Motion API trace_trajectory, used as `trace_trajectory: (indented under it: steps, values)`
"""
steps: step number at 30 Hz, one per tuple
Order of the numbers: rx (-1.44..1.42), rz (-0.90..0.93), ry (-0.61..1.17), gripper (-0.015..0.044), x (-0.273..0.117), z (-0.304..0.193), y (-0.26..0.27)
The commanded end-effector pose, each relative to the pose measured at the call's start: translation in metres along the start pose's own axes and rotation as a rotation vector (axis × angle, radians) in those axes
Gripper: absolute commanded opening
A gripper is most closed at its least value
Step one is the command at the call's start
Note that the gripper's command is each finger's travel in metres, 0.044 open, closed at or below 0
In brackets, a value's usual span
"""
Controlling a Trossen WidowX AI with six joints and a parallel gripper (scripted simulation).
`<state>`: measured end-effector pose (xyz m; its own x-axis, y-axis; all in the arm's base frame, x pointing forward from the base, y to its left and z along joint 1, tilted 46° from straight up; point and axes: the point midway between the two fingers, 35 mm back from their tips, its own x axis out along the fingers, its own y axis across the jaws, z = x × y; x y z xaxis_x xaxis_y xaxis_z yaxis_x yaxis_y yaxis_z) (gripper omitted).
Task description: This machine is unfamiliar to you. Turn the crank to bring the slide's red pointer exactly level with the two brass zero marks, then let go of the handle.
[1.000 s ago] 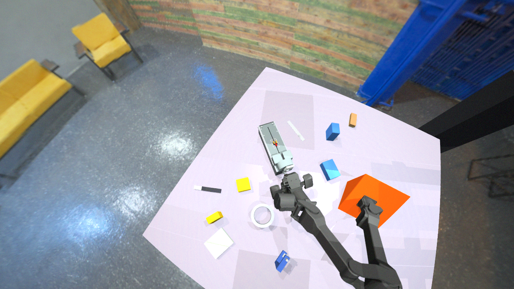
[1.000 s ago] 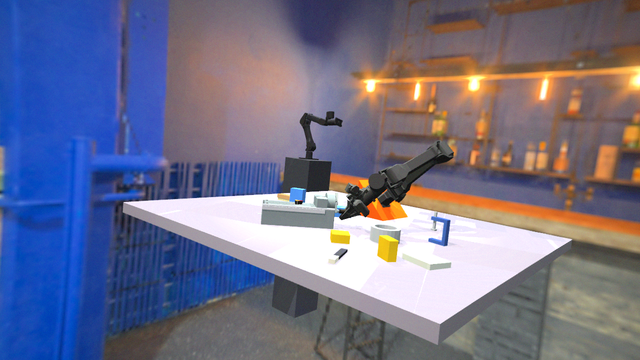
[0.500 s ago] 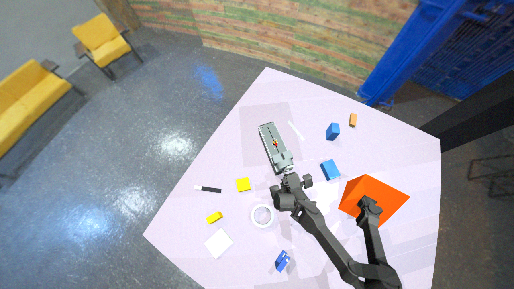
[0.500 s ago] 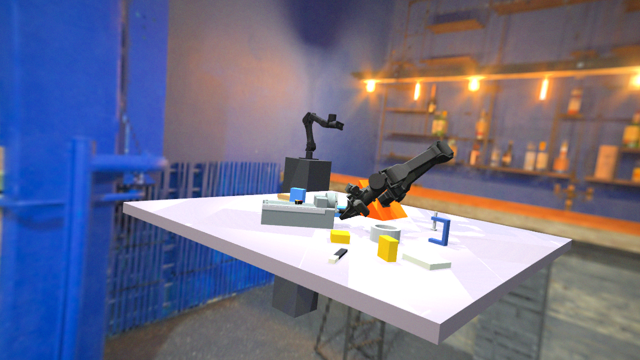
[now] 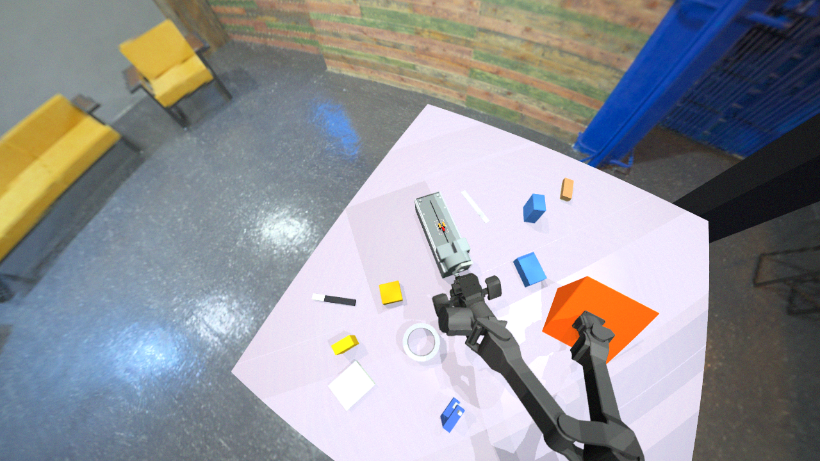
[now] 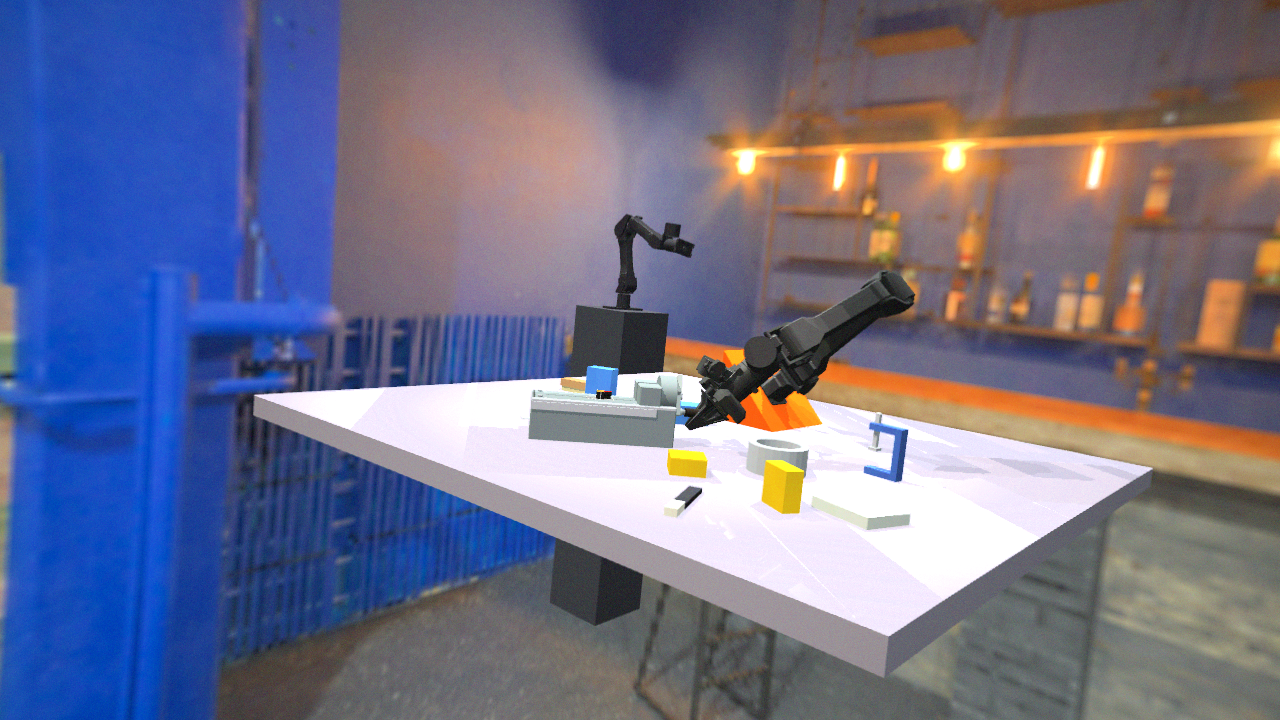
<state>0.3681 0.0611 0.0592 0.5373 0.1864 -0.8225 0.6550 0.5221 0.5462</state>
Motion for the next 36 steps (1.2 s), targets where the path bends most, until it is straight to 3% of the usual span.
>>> trace_trajectory:
  steps: [1,36]
  values:
    - [-0.001,0.022,-0.006,0.0000,-0.0029,0.0024,0.0085]
    - [-0.001,0.022,-0.006,0.0000,-0.0050,0.0039,0.0111]
